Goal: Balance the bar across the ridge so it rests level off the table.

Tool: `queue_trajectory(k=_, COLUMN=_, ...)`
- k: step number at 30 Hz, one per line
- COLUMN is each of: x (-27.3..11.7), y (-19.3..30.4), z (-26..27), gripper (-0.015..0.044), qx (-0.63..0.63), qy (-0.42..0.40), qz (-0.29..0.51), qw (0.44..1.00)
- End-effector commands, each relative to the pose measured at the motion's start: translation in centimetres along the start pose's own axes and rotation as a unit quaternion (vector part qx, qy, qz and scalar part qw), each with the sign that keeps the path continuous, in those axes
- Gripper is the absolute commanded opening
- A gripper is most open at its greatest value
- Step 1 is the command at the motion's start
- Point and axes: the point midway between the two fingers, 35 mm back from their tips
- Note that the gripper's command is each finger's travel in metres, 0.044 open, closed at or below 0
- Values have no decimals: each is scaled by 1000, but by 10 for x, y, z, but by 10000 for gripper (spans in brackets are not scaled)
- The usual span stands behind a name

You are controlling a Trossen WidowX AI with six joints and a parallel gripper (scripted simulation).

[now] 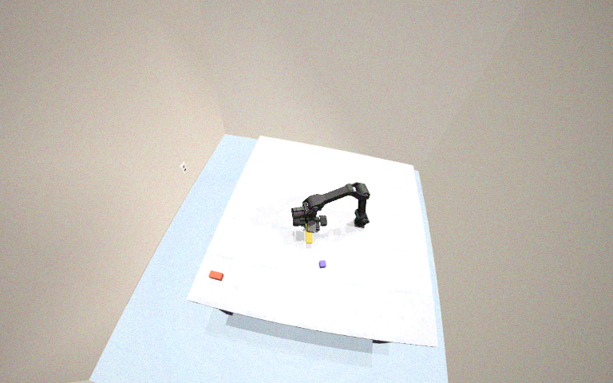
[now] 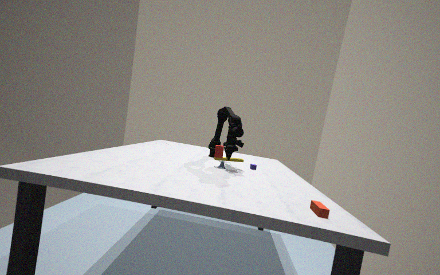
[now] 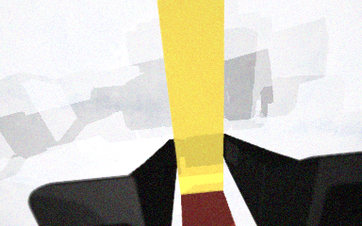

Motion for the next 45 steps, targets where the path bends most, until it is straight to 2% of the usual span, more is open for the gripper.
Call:
queue_trajectory(k=1, x=0, y=0, z=0, gripper=0, qx=2, qy=1, qz=1, qw=1000)
queue_trajectory(k=45, x=4, y=1, z=0, gripper=0, qx=2, qy=1, qz=1, qw=1000)
Point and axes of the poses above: the point midway between the two fingers, 35 mm back from their tips, its own x axis out along the fingers, its own z axis across the jaws, y = z × x, and after that the axes turned 6 degrees about -x, right-handed
